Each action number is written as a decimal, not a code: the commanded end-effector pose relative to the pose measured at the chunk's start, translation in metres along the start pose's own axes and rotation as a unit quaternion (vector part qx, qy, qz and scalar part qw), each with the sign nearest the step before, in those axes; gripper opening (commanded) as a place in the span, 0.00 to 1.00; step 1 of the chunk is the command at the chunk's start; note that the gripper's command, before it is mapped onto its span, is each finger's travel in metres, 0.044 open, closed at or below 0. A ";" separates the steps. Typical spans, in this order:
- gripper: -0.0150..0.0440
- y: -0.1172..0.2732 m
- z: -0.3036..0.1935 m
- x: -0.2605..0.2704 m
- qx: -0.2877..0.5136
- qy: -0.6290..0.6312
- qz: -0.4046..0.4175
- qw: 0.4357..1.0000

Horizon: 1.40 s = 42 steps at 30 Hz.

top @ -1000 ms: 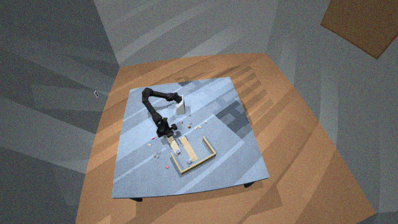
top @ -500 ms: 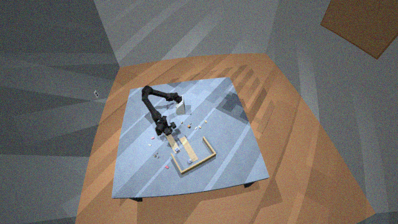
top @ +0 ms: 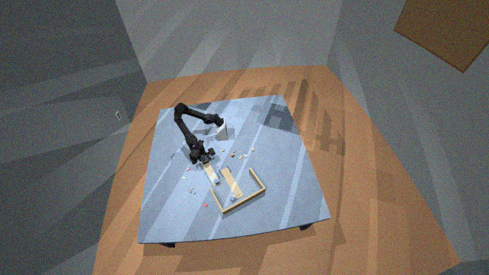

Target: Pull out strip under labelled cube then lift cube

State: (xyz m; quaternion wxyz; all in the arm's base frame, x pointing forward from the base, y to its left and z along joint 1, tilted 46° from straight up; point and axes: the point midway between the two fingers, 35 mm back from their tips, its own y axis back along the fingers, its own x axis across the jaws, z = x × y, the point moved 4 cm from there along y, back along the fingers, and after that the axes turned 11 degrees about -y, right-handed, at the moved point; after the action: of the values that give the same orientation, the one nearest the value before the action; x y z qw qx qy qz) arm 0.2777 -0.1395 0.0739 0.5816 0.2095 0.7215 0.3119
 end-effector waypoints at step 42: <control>0.57 0.041 0.029 0.004 0.013 0.081 0.005 0.997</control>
State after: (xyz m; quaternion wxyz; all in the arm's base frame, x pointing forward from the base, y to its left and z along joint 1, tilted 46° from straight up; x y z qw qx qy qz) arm 0.2939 -0.1057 0.0973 0.5323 0.2014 0.7578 0.3190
